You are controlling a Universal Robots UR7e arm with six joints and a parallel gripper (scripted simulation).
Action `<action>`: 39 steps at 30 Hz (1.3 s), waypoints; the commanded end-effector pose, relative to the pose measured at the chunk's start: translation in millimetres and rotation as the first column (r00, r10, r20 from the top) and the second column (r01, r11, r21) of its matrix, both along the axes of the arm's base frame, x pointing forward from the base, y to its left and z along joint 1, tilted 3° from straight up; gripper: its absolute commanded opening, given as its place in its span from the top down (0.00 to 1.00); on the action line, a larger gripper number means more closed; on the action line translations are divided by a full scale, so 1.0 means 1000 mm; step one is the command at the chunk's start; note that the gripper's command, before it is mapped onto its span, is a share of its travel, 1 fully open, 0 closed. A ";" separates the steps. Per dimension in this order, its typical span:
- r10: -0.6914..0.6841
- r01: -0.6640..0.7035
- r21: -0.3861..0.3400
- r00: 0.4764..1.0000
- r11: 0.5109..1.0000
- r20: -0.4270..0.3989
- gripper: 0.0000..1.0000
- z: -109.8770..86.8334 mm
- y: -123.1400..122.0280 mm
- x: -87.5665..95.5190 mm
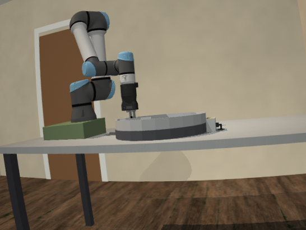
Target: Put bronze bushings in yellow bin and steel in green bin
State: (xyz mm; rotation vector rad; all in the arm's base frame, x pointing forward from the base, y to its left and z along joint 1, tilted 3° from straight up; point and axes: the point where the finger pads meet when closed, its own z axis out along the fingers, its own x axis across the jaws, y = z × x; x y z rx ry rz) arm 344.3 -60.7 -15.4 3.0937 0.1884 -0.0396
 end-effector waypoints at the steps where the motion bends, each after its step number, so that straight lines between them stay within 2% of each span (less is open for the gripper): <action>1: 0.000 0.000 -0.001 1.000 1.000 0.001 1.00 0.000 0.000 0.000; 39: 0.000 0.000 -0.001 1.000 1.000 0.000 1.00 0.012 0.000 0.001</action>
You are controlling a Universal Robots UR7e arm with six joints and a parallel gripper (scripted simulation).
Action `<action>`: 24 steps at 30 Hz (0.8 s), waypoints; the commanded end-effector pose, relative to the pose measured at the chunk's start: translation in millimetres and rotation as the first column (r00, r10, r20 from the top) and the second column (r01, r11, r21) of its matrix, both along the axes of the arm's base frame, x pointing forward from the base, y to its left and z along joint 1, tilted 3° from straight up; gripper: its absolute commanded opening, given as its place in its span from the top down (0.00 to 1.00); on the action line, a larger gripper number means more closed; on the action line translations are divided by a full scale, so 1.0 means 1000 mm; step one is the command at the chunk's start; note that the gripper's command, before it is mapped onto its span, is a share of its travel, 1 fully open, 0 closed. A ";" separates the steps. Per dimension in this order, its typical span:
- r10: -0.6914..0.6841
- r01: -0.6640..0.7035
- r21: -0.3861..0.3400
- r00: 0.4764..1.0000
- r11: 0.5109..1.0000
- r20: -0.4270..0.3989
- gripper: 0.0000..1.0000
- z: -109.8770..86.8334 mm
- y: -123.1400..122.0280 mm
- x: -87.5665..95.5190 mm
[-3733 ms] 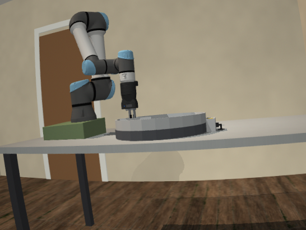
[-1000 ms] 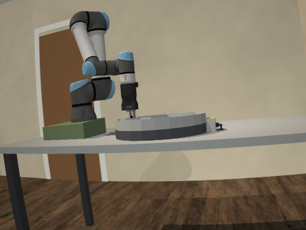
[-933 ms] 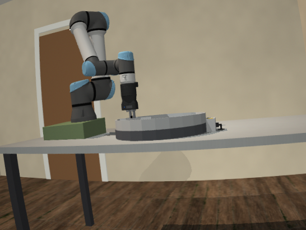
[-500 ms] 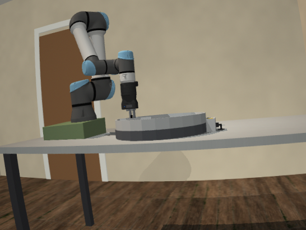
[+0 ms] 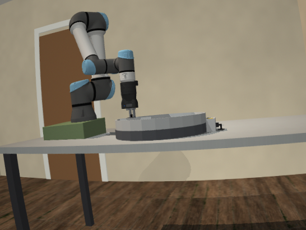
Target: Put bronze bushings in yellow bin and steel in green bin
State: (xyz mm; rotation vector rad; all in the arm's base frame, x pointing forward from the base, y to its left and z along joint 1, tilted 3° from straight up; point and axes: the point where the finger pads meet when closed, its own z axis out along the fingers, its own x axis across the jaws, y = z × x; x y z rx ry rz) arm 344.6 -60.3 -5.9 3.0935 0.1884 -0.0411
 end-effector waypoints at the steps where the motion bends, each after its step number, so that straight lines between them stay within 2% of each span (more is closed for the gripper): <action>1: 0.000 0.000 -0.001 1.000 1.000 0.001 1.00 0.003 0.000 0.000; 24: 0.000 0.000 -0.001 1.000 1.000 0.001 1.00 0.009 0.000 0.001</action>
